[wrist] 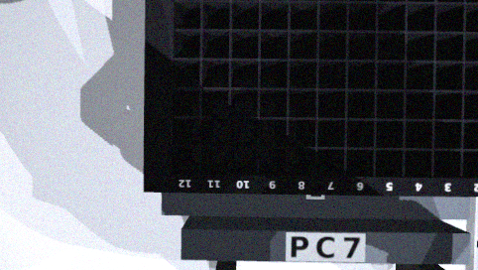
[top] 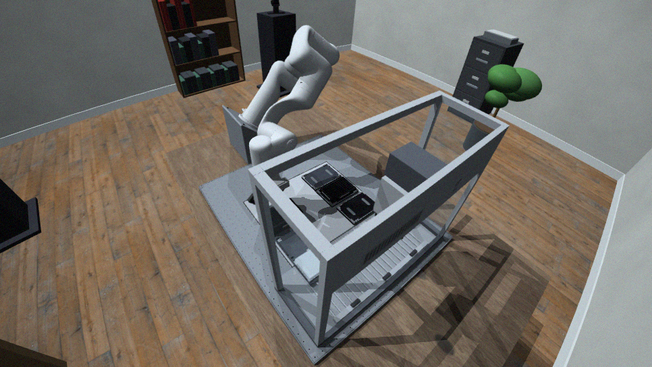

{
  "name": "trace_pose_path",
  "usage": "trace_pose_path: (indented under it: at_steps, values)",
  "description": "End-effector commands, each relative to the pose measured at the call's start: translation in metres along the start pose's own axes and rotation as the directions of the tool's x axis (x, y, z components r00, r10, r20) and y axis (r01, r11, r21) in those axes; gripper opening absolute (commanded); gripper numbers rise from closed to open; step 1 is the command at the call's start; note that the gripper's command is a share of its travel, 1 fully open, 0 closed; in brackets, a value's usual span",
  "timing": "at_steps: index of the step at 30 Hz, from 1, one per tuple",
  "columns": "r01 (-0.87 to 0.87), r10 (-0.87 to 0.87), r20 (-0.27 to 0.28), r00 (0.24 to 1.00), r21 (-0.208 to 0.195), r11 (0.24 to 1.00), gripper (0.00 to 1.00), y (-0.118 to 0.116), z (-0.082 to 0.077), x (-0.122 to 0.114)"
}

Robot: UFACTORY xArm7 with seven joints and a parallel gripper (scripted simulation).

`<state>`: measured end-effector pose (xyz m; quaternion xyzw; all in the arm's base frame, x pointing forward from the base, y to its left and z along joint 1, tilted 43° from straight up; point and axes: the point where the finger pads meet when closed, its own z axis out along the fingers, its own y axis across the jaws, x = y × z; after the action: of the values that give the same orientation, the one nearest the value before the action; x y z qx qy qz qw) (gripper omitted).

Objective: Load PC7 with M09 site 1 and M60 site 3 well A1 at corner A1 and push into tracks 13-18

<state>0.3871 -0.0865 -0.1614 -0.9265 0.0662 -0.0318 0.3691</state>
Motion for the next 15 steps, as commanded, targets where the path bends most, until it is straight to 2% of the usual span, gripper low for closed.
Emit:
trace_pose_path:
  at_steps: [1, 15]
  values:
    - [0.000, 0.000, -0.004, 1.000, -0.003, 1.000, 0.82, 0.001, -0.002, 0.005]
    - [0.000, 0.000, -0.004, 1.000, -0.003, 1.000, 0.82, 0.001, -0.002, 0.017]
